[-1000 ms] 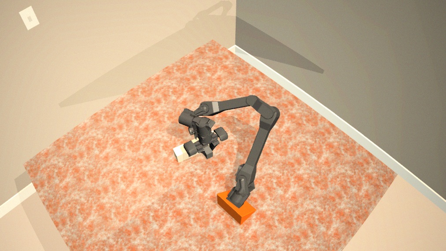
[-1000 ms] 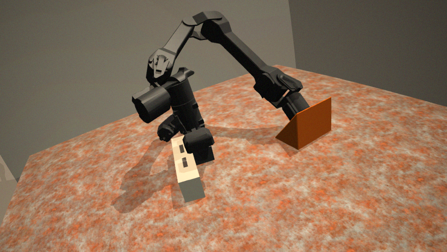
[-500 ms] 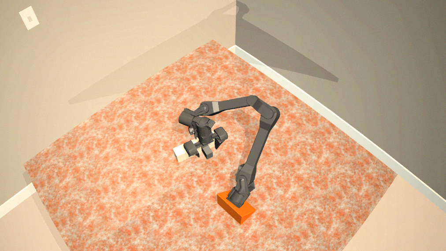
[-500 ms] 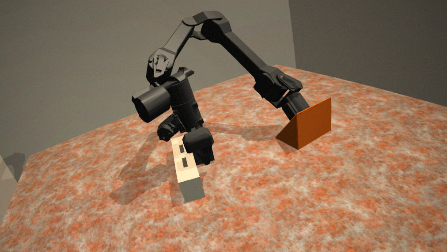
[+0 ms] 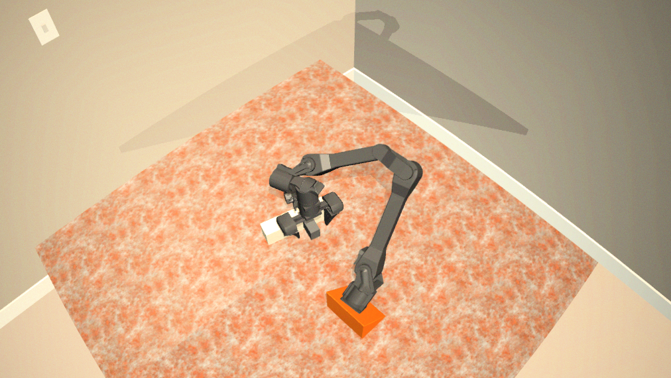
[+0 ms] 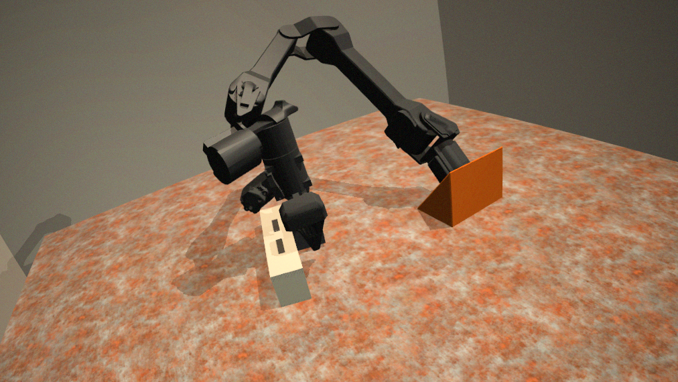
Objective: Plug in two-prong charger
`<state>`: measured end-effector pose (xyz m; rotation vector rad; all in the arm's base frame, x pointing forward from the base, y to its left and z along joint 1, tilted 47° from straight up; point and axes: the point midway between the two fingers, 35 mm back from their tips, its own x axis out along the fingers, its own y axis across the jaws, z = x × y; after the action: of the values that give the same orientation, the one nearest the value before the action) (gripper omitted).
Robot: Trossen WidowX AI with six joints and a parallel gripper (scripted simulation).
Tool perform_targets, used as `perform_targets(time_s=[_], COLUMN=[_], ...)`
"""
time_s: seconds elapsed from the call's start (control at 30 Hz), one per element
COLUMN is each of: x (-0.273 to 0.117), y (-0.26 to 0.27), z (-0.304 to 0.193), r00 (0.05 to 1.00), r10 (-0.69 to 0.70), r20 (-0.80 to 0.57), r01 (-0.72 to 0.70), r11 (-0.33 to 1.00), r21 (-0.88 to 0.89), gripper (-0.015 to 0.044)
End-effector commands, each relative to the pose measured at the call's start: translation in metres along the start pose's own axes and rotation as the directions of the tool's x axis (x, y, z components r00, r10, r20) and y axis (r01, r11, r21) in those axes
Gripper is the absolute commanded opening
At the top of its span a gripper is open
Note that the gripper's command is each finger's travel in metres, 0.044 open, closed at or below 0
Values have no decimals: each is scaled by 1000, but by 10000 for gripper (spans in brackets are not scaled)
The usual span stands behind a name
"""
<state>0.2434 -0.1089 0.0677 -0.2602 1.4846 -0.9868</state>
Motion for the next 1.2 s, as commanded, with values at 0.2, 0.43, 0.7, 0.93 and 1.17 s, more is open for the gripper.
perform_targets(time_s=[0.2, 0.43, 0.7, 0.93, 1.17], x=[1, 1, 1, 2, 2], y=[-1, -1, 0, 0, 1], z=[-5, -7, -10, -18, -27], r00=[1000, 1000, 1000, 1000, 1000], r10=[-6, -7, -8, -7, -7], r20=[10, 16, 19, 18, 18], r01=[6, 7, 7, 7, 6], r11=[1000, 1000, 1000, 1000, 1000], r21=[7, 10, 11, 11, 10], gripper=[440, 440, 440, 440, 440])
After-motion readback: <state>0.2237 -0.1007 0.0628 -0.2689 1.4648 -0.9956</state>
